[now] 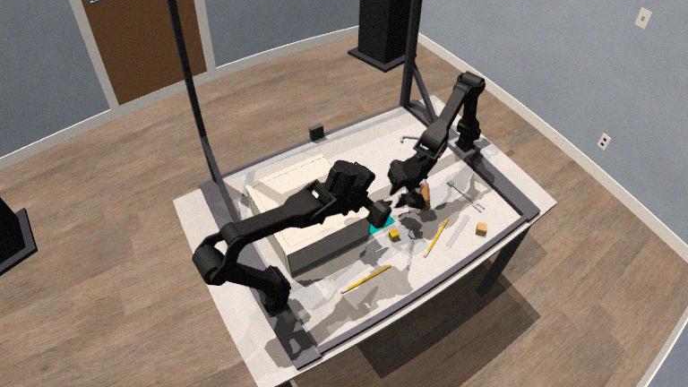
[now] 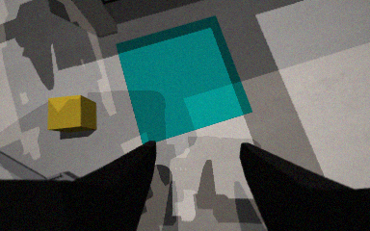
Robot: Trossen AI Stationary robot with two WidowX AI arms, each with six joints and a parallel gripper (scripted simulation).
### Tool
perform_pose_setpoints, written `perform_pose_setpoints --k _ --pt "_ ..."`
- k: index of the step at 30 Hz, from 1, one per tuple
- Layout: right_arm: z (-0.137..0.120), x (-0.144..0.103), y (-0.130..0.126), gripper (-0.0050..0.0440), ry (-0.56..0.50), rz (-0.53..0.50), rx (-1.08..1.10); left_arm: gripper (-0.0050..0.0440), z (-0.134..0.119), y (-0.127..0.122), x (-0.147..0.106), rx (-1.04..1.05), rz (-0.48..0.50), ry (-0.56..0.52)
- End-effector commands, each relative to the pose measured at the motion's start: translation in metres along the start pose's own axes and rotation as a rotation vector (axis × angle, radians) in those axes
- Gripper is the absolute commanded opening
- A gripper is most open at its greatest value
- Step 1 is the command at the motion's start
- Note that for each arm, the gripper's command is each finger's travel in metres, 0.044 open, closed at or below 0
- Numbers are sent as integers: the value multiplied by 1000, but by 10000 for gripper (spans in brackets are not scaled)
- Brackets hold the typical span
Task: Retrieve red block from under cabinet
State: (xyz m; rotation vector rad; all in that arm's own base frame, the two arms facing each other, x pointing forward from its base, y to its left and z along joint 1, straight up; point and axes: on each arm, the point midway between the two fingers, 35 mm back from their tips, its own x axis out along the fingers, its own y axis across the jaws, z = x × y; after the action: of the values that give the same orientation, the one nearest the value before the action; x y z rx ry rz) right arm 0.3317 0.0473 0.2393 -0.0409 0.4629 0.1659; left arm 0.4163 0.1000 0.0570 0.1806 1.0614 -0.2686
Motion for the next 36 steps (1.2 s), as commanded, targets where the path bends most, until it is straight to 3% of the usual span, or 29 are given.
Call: perform_pose_setpoints --k 1,18,36 --pt "10 -5 0 440 -30 0 1 253 12 1 -18 177 32 -5" --pt "10 -5 0 440 -30 0 1 253 -8 -15 -30 862 -12 160" --pt "10 -5 0 440 -30 0 1 253 -31 -31 -49 1593 -181 309"
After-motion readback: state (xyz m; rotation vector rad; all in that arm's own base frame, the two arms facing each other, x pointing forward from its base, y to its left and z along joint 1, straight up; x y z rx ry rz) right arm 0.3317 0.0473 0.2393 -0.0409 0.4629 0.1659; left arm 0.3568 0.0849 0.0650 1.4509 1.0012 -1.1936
